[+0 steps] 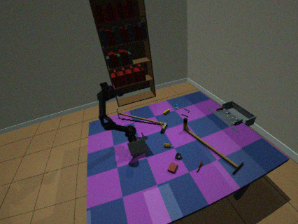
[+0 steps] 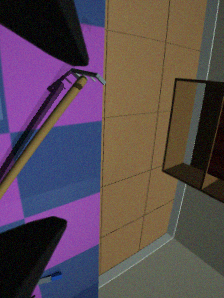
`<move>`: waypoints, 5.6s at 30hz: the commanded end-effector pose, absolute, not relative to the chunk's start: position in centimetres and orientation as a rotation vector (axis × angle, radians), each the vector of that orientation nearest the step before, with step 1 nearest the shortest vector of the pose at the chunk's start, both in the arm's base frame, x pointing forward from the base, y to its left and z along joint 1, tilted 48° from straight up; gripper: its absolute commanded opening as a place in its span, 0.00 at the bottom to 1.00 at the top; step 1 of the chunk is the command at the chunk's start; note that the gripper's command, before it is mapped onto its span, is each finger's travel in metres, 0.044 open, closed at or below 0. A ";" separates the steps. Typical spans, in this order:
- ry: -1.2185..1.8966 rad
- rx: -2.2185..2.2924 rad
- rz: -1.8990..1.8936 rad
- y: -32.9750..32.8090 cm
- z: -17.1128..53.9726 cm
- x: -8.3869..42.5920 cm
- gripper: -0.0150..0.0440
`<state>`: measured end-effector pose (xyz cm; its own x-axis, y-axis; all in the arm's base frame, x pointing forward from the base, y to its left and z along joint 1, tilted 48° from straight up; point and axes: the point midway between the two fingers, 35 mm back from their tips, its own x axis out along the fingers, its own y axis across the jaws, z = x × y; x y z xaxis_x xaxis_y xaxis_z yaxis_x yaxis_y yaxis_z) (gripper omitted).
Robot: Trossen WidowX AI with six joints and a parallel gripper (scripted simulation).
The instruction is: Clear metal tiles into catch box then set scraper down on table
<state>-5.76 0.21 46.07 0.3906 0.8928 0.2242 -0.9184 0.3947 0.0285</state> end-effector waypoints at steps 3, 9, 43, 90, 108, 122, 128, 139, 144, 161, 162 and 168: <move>-0.195 0.148 1.207 -1.2 45.3 -6.2 1.00; -0.204 0.141 1.263 -2.5 44.5 -6.4 1.00; -0.258 0.114 1.554 -9.4 39.9 -4.7 1.00; -0.225 0.126 1.395 -5.6 42.7 -5.9 1.00; -0.193 0.145 1.220 -1.3 45.3 -5.5 1.00; -0.173 0.162 1.084 1.8 47.1 -4.1 1.00; -0.165 0.171 1.025 3.0 47.8 -3.1 1.00; -0.152 0.187 0.920 4.8 48.9 -1.3 1.00; -0.147 0.195 0.872 5.5 49.4 -0.3 1.00; -0.133 0.224 0.711 7.0 50.6 3.7 1.00; -0.132 0.226 0.701 7.1 50.7 4.0 1.00; -0.129 0.237 0.644 7.2 51.1 5.5 1.00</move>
